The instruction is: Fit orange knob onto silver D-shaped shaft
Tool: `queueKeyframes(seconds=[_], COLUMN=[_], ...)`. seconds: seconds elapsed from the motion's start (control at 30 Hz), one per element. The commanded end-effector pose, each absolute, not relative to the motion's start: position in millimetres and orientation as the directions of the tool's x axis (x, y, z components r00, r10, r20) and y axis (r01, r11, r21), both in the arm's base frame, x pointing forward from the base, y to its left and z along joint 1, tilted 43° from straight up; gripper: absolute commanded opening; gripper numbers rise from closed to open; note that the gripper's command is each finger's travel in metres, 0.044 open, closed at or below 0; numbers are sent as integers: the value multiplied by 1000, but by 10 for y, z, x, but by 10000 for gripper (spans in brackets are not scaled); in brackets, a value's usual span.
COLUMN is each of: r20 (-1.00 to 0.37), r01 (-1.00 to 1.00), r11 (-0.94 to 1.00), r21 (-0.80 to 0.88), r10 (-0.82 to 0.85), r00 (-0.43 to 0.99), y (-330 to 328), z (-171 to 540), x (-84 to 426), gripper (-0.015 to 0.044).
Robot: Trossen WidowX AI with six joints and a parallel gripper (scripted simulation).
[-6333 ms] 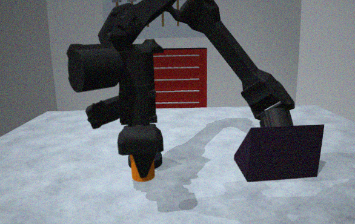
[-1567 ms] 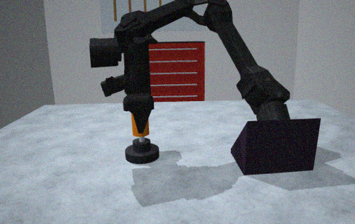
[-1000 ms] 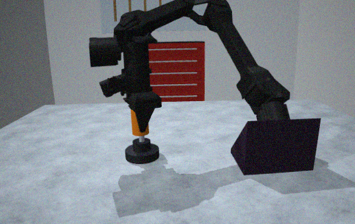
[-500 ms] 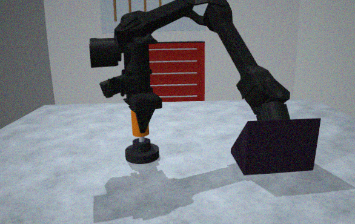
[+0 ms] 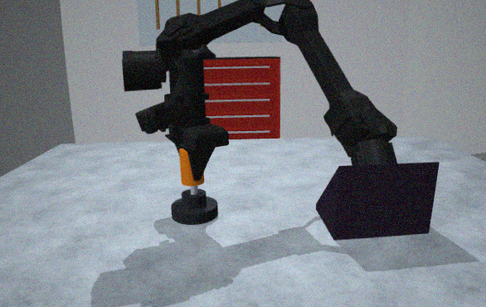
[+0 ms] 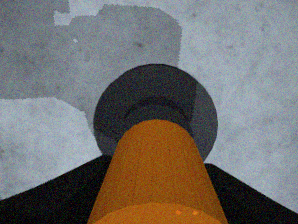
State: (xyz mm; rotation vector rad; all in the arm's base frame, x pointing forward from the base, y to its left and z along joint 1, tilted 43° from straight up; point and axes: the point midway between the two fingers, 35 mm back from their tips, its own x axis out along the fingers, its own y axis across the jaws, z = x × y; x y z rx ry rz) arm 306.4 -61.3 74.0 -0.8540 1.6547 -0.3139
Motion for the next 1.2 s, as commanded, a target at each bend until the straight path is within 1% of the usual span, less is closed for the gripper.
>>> queueKeyframes(seconds=[0.0,0.87,1.17], r20=[-733,-733,-733], r01=[-423,-423,-602], r11=[677,677,603], r21=[-602,-602,-524], r10=[-679,-679,-679], r00=[-42,-42,-42], y=[-620,-607,-619], z=[744,750,736], x=[3081,3072,3079], gripper=[0,0,0])
